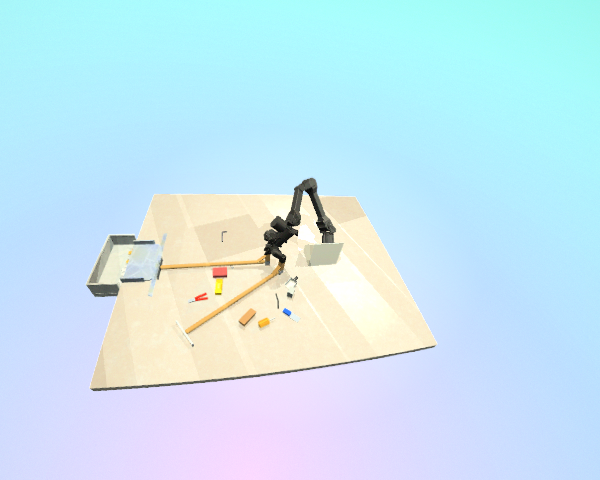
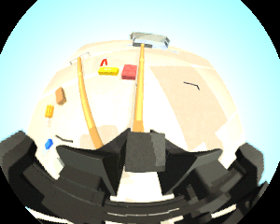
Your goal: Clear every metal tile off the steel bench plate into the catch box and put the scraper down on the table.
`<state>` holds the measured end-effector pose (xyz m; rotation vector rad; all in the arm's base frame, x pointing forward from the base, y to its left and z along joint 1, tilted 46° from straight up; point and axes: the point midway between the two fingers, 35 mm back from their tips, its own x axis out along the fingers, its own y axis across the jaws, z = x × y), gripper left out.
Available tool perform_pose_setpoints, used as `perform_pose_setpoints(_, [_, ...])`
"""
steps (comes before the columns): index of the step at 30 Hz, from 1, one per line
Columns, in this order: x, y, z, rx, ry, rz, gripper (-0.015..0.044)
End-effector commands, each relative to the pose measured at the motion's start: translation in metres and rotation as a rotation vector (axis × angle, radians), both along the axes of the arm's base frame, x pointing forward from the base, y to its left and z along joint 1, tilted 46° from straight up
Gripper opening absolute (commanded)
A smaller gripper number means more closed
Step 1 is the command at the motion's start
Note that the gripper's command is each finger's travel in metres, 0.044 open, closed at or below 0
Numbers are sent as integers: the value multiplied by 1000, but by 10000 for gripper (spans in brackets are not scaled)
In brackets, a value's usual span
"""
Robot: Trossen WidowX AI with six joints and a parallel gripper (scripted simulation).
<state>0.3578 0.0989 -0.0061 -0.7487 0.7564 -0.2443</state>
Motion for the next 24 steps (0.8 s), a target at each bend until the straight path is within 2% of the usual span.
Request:
perform_pose_setpoints(1, [-12, -5, -4, -17, 14, 1, 0])
perform_pose_setpoints(24, [-26, -20, 4, -16, 7, 2, 0])
